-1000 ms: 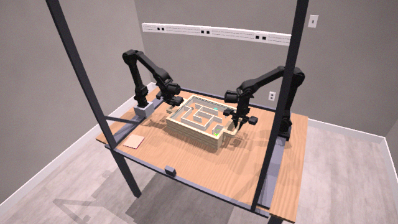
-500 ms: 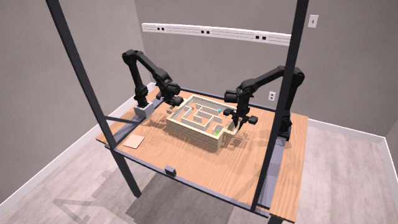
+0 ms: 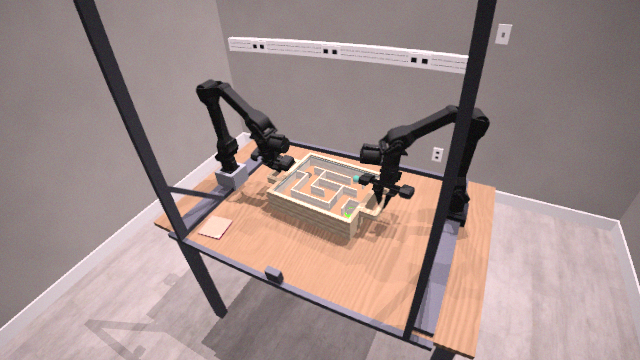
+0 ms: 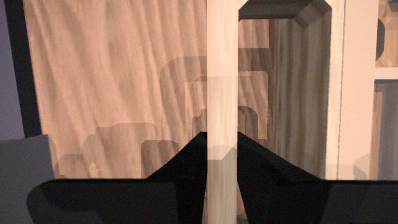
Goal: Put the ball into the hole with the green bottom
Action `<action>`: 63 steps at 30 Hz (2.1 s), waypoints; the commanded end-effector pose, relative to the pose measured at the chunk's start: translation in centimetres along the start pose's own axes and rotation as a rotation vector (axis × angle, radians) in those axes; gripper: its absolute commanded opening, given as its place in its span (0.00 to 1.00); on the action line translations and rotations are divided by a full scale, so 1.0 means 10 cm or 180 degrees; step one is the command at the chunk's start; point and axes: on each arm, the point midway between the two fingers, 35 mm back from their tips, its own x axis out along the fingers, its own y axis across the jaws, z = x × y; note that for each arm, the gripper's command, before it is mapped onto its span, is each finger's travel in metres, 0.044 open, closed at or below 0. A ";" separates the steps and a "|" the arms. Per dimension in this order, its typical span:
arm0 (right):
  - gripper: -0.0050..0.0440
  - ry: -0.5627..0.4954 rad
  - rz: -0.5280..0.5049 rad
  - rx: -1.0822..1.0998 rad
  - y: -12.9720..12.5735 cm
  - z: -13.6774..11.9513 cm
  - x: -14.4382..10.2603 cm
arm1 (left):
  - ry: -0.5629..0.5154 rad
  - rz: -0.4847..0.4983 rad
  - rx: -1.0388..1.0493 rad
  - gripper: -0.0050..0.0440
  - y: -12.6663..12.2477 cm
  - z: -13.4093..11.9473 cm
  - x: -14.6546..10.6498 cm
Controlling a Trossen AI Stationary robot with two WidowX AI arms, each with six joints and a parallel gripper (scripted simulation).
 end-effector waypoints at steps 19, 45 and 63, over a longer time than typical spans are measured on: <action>0.00 0.0084 0.0138 -0.0069 0.03 -0.11 -0.12 | -0.0121 -0.0062 -0.0020 0.00 -0.03 0.06 -0.09; 0.00 0.0224 0.0089 -0.0062 0.03 -0.10 -0.15 | 0.0041 -0.0101 -0.0035 0.00 -0.02 0.07 -0.07; 0.00 0.0056 0.0137 -0.0072 -0.03 -0.06 -0.03 | -0.0106 -0.0057 -0.0037 0.00 -0.10 0.07 -0.17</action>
